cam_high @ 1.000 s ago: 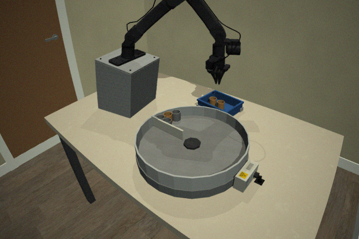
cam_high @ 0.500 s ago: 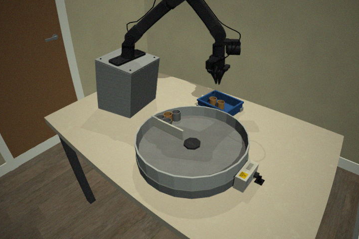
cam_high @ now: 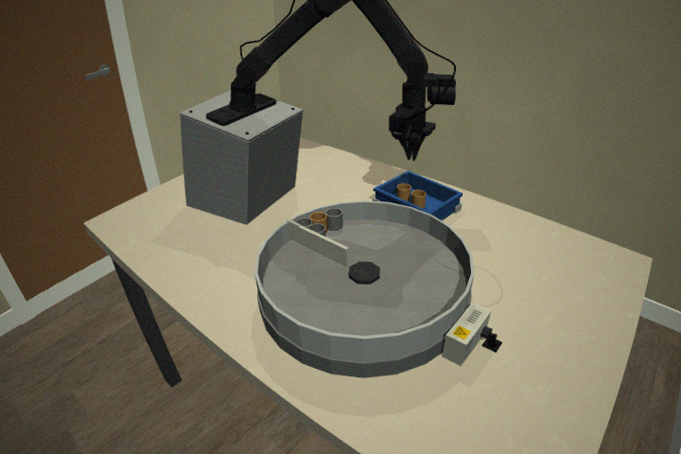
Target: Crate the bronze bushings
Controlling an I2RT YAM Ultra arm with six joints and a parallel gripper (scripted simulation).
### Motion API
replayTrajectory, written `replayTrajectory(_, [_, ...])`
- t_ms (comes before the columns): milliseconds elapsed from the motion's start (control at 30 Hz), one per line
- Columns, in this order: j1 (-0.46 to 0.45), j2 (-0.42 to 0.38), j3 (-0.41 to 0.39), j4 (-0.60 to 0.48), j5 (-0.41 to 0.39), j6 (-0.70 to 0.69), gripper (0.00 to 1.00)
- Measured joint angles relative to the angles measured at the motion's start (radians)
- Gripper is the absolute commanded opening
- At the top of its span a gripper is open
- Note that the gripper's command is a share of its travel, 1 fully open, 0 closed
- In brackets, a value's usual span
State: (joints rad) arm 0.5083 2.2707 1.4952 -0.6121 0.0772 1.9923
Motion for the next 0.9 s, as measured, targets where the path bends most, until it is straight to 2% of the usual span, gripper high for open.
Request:
replayTrajectory(233, [-0.029,-0.03,-0.066,0.028,-0.005,-0.015,0.13])
replayTrajectory(600, [-0.137,-0.125,-0.242,0.112,-0.027,-0.077,0.13])
replayTrajectory(700, [-0.198,-0.166,-0.32,0.145,-0.039,-0.113,0.13])
replayTrajectory(900, [-0.384,-0.235,-0.459,0.206,-0.059,-0.217,0.13])
